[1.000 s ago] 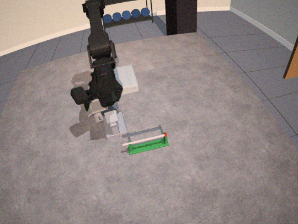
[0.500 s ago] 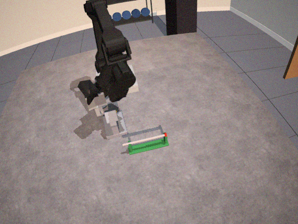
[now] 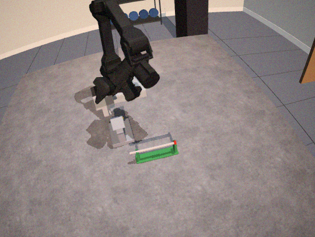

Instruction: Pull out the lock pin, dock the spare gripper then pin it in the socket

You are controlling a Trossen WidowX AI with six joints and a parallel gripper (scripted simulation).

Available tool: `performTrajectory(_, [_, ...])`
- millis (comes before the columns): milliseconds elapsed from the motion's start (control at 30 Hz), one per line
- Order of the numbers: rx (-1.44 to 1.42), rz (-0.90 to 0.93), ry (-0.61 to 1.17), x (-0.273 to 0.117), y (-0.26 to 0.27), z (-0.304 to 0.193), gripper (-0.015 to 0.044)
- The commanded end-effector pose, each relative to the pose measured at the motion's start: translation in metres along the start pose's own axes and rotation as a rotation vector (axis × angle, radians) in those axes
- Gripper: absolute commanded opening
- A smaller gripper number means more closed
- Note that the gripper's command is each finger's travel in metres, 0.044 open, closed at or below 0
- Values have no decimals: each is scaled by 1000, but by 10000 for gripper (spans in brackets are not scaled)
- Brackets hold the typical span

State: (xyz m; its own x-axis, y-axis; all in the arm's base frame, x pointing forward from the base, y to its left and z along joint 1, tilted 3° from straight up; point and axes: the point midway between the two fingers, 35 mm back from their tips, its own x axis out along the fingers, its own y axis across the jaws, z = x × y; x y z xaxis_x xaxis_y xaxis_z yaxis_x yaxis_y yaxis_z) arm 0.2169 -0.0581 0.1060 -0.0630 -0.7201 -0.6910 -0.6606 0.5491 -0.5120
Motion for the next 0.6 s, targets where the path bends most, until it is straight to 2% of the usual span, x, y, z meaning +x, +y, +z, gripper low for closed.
performTrajectory(0, [-40,-77,13,-9,-2,-3,0])
performTrajectory(567, [-231,-363,42,-44,-4,-5,0])
